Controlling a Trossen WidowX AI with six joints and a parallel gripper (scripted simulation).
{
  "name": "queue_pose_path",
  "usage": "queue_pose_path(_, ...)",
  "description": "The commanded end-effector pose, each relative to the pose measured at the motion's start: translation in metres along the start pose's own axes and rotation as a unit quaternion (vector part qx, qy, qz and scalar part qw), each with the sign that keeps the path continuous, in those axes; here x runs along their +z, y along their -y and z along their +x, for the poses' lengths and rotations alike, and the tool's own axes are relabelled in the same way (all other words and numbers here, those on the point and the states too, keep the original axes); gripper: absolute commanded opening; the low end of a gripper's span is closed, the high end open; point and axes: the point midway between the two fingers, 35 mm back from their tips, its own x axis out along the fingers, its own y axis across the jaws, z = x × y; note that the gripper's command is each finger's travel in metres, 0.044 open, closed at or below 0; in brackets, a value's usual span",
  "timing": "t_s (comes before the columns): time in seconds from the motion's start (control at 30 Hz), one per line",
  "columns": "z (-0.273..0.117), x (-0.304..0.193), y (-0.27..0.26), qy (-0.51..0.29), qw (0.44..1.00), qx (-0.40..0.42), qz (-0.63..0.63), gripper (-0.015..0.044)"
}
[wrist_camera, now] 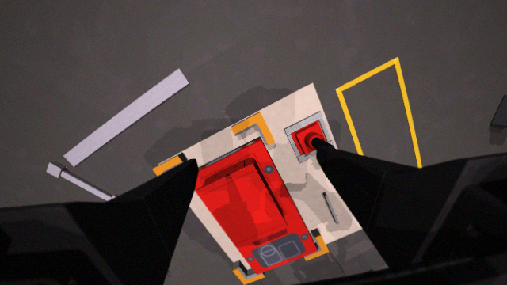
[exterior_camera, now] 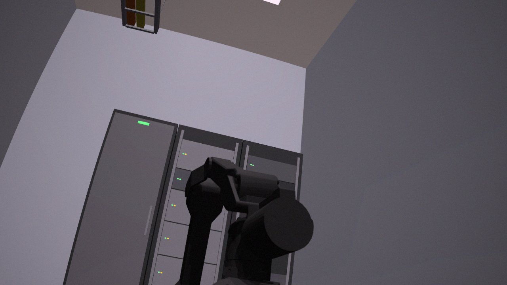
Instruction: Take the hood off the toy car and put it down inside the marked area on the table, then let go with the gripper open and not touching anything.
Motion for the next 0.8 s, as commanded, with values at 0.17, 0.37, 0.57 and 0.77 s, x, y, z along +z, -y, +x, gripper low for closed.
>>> queue_pose_path(0.17, -0.019, -0.075, -0.020, -0.064, 0.979, -0.009, -0.194, 0.0440)
queue_pose_path(0.37, -0.019, -0.075, -0.020, -0.064, 0.979, -0.009, -0.194, 0.0440)
queue_pose_path(0.57, -0.015, -0.076, -0.020, -0.064, 0.979, -0.009, -0.194, 0.0440)
queue_pose_path(0.77, -0.011, -0.076, -0.020, -0.064, 0.979, -0.009, -0.194, 0.0440)
